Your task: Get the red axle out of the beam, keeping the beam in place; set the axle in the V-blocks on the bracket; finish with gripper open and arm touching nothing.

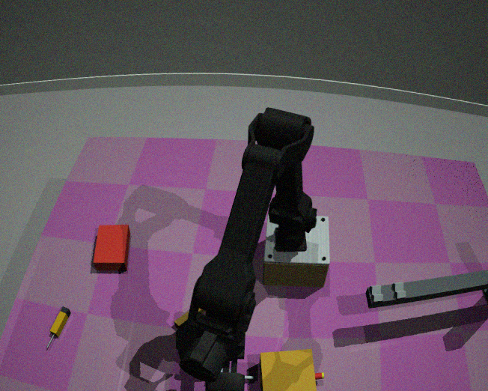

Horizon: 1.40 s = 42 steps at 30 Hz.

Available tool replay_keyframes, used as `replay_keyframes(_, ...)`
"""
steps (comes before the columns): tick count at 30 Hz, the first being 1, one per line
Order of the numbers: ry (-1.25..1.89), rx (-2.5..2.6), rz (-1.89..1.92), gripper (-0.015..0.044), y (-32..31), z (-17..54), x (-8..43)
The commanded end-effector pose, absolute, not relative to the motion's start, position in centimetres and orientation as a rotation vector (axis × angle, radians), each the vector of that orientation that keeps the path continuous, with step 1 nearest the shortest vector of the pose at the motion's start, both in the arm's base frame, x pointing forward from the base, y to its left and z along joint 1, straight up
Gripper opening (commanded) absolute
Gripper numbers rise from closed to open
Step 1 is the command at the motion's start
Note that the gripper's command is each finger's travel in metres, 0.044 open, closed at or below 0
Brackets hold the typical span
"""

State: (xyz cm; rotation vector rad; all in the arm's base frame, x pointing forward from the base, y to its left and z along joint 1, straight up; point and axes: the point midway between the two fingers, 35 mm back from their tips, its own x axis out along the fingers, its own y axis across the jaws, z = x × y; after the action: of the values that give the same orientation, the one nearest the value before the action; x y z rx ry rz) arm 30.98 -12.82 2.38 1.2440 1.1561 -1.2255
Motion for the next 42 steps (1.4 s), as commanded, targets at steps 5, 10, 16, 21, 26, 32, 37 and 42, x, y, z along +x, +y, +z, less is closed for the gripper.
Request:
replay_keyframes(5,1.191,1.198,-1.186,0.0440,-4.0,2.3,32.3)
replay_keyframes(10,1.207,1.193,-1.161,0.0440,3.8,2.4,31.9)
replay_keyframes(16,1.213,1.191,-1.155,0.0440,6.1,2.4,31.5)
replay_keyframes(21,1.213,1.191,-1.155,0.0440,6.1,2.1,31.5)
replay_keyframes(26,1.213,1.191,-1.155,0.0440,6.1,1.3,31.6)
replay_keyframes(32,1.213,1.191,-1.155,0.0440,6.1,0.3,31.6)
replay_keyframes(37,1.213,1.191,-1.155,0.0440,6.1,-0.5,31.6)
replay_keyframes(42,1.213,1.191,-1.155,0.0440,6.1,-1.3,31.6)
